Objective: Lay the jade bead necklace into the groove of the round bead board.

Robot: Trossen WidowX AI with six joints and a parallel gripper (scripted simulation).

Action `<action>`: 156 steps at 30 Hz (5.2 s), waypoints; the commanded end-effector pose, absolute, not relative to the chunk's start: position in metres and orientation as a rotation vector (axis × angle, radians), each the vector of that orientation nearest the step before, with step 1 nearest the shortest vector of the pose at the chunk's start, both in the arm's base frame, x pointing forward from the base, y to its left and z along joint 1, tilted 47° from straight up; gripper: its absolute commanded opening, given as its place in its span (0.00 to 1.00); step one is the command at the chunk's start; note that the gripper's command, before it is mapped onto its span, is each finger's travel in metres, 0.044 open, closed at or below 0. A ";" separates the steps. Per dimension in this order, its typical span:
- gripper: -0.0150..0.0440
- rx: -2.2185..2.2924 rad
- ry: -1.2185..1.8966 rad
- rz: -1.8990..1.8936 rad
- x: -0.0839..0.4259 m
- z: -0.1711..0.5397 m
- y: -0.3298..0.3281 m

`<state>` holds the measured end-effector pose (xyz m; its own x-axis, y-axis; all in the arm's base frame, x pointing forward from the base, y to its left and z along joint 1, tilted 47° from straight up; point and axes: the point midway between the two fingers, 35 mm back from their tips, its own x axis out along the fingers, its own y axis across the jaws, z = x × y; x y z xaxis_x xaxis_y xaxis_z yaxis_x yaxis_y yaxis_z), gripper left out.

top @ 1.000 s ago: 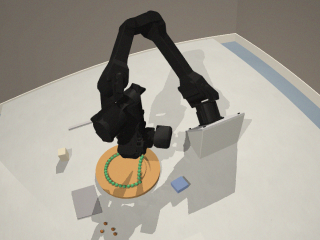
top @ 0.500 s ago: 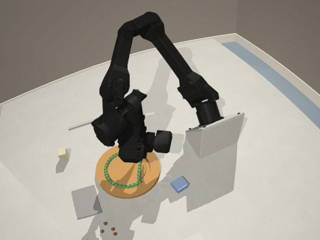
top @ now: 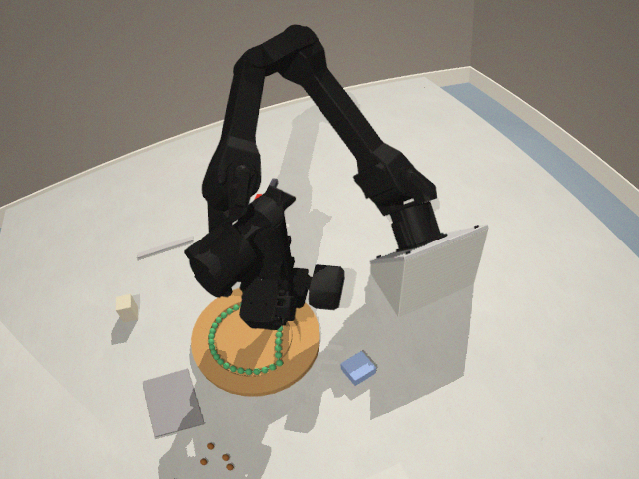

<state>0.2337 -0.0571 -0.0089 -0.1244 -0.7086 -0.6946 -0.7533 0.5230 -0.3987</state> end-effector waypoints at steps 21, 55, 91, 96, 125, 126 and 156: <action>0.25 -1.207 1.854 0.061 0.234 -0.009 -0.057; 0.25 -1.216 1.860 0.064 0.224 -0.006 -0.050; 1.00 -1.216 1.860 0.064 0.224 -0.006 -0.050; 1.00 -1.216 1.860 0.064 0.224 -0.006 -0.050; 0.46 -1.147 1.832 -0.026 0.235 -0.004 -0.037; 0.46 -1.147 1.833 -0.026 0.235 -0.005 -0.038; 0.25 -1.139 1.836 -0.028 0.232 -0.016 -0.050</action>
<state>0.2316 -0.0497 -0.0165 -0.1244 -0.7082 -0.6950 -0.6867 0.5670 -0.4549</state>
